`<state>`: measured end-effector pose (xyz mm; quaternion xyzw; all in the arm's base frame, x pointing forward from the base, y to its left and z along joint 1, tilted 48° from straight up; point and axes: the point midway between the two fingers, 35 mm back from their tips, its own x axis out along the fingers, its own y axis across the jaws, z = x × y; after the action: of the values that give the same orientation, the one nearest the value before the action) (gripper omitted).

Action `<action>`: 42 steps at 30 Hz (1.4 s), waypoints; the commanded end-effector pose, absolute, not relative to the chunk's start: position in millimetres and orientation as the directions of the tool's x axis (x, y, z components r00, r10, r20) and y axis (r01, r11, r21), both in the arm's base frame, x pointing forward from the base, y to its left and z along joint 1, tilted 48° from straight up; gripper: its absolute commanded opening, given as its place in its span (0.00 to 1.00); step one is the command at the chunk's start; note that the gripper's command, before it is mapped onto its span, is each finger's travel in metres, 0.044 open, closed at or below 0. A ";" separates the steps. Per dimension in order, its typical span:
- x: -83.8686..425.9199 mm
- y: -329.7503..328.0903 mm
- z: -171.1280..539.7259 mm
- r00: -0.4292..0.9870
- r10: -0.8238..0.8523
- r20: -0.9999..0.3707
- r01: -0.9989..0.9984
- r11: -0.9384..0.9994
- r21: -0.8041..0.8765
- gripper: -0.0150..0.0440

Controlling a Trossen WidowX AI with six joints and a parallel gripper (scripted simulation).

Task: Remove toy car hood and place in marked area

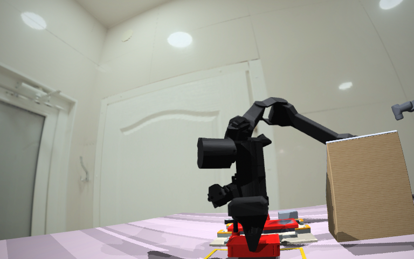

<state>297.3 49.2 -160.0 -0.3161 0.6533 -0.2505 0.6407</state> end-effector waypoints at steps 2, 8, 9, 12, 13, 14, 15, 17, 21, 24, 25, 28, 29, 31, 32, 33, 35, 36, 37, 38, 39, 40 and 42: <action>297.6 46.4 -161.9 0.023 -0.736 -0.677 -0.094 0.672 -0.734 0.25; 297.6 44.1 -163.9 0.023 -0.736 -0.676 -0.094 0.672 -0.734 0.25; 297.6 43.8 -164.2 0.023 -0.736 -0.676 -0.094 0.672 -0.735 0.25; 297.6 42.7 -165.2 0.023 -0.736 -0.676 -0.094 0.672 -0.735 0.25; 297.6 42.3 -165.5 0.023 -0.736 -0.676 -0.094 0.672 -0.735 0.25; 297.6 41.9 -165.8 0.023 -0.736 -0.676 -0.094 0.672 -0.735 0.25; 297.6 41.5 -166.1 0.023 -0.736 -0.676 -0.094 0.672 -0.735 0.25; 297.5 41.0 -166.5 0.023 -0.736 -0.676 -0.094 0.672 -0.735 0.25; 297.3 42.9 -165.5 0.021 -0.734 -0.678 -0.092 0.674 -0.733 0.43; 297.3 42.9 -165.5 0.021 -0.734 -0.678 -0.092 0.674 -0.733 0.57; 297.3 42.9 -165.5 0.021 -0.734 -0.678 -0.092 0.674 -0.733 0.61; 297.3 42.9 -165.5 0.021 -0.734 -0.678 -0.092 0.674 -0.733 0.74; 297.3 42.9 -165.5 0.021 -0.734 -0.678 -0.092 0.674 -0.733 0.79; 297.3 42.9 -165.5 0.021 -0.734 -0.678 -0.092 0.674 -0.733 0.88; 297.3 42.9 -165.5 0.021 -0.734 -0.678 -0.092 0.674 -0.733 0.92; 297.3 42.9 -165.5 0.021 -0.734 -0.678 -0.092 0.674 -0.733 0.97; 297.4 44.2 -164.5 0.021 -0.734 -0.678 -0.092 0.674 -0.733 1.00; 297.7 46.7 -162.5 0.021 -0.734 -0.679 -0.092 0.675 -0.732 1.00; 298.0 50.2 -159.8 0.021 -0.734 -0.679 -0.092 0.675 -0.732 1.00; 298.3 54.6 -156.2 0.021 -0.734 -0.679 -0.093 0.675 -0.732 1.00; 298.6 60.3 -151.5 0.021 -0.733 -0.679 -0.093 0.675 -0.732 1.00; 298.6 67.2 -145.5 0.020 -0.733 -0.680 -0.093 0.675 -0.732 1.00; 297.9 82.1 -132.0 0.020 -0.734 -0.679 -0.093 0.675 -0.732 1.00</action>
<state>295.9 59.7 -149.9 -0.3191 0.6567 -0.2522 0.6351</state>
